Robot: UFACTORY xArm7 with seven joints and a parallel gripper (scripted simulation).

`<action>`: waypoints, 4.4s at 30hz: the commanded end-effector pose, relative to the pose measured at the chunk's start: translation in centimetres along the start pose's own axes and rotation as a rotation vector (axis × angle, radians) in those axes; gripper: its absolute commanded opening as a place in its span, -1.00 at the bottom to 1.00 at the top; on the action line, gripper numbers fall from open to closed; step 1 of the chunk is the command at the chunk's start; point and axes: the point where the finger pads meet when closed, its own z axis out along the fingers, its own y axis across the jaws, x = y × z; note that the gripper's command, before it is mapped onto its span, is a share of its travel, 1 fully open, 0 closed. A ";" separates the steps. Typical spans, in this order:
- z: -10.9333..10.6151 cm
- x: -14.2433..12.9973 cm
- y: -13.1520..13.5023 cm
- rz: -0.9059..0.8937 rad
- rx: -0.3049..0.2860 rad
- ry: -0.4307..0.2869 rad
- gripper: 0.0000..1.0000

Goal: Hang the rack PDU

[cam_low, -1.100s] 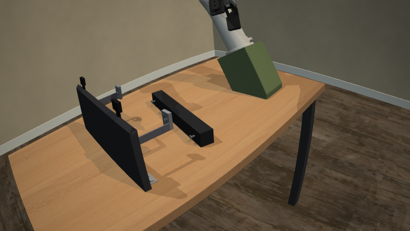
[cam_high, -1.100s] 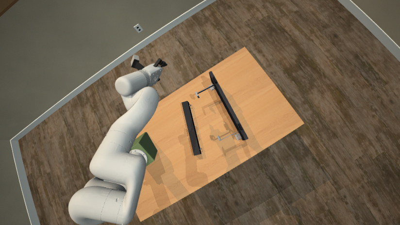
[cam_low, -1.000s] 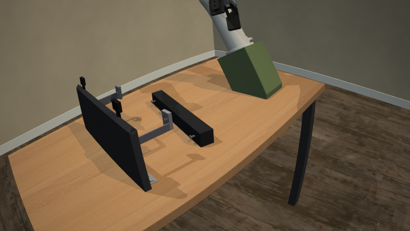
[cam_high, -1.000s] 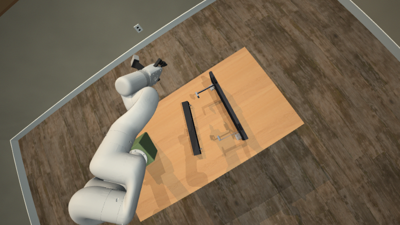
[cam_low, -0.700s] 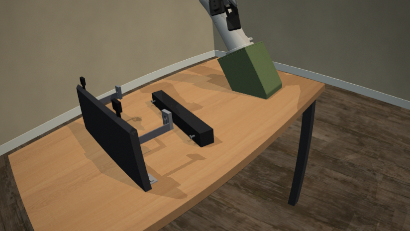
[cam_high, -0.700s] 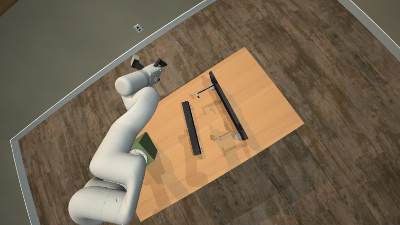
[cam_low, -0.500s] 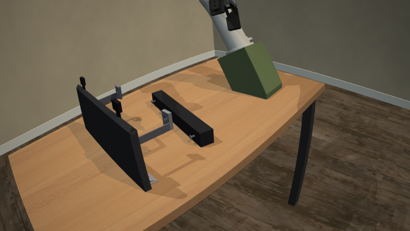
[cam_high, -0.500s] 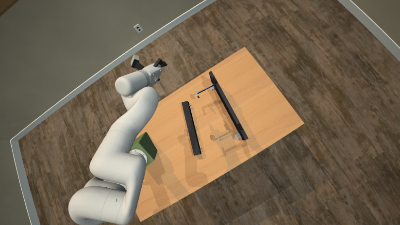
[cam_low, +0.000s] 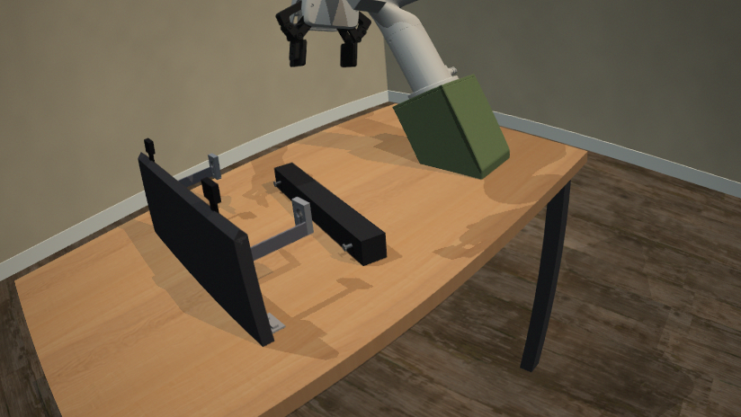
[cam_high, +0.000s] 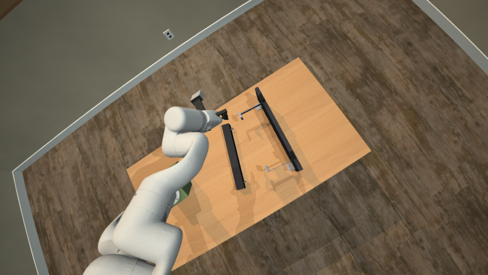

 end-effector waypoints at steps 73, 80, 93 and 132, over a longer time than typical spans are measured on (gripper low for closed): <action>2.5 -11.4 -5.4 0.201 0.216 -0.155 0.95; 6.2 -11.9 -6.2 0.201 0.216 -0.155 0.95; 12.5 -12.7 -7.7 0.201 0.216 -0.155 0.95; 22.5 -14.0 -10.0 0.201 0.216 -0.155 0.95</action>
